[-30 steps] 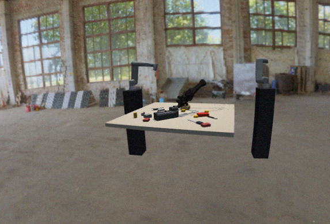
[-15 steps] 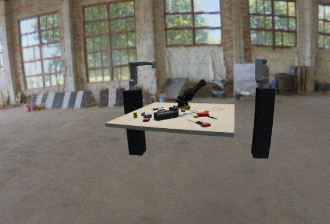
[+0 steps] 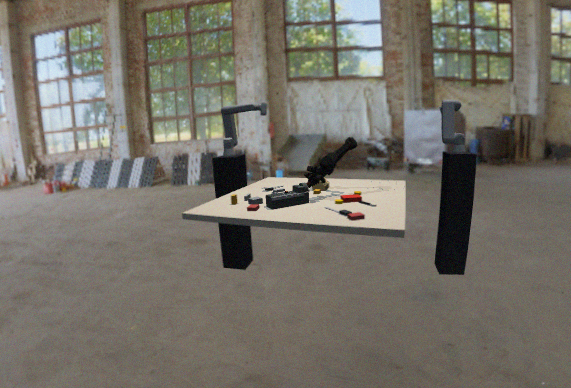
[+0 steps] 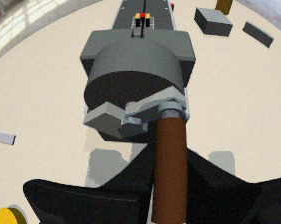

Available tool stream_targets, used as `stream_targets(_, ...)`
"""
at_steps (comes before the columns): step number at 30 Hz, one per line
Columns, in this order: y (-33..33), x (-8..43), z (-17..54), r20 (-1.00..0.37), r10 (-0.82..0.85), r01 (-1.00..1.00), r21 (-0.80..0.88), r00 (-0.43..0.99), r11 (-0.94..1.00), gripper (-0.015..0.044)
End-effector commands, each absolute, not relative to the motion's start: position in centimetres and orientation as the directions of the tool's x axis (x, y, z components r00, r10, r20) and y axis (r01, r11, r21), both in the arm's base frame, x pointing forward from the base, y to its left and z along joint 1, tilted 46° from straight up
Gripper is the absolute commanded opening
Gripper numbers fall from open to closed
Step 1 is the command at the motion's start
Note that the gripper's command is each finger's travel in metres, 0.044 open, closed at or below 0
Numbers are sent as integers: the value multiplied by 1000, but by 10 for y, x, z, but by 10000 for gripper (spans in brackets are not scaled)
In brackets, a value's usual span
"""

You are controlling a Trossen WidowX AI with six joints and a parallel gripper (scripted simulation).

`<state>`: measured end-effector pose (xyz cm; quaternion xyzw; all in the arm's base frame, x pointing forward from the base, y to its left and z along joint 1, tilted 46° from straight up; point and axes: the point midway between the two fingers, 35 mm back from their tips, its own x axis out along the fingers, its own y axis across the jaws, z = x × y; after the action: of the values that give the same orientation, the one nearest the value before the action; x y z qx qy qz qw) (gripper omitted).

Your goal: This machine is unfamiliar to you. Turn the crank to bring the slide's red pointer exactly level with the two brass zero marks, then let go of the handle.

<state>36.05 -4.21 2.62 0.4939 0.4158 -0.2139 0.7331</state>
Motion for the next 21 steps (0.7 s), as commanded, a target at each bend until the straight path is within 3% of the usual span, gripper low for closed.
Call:
stream_targets(1,-40,357,18,-829,97,732,537,552,419,0)
stream_targets(21,-34,356,10,-829,97,732,537,551,419,0)
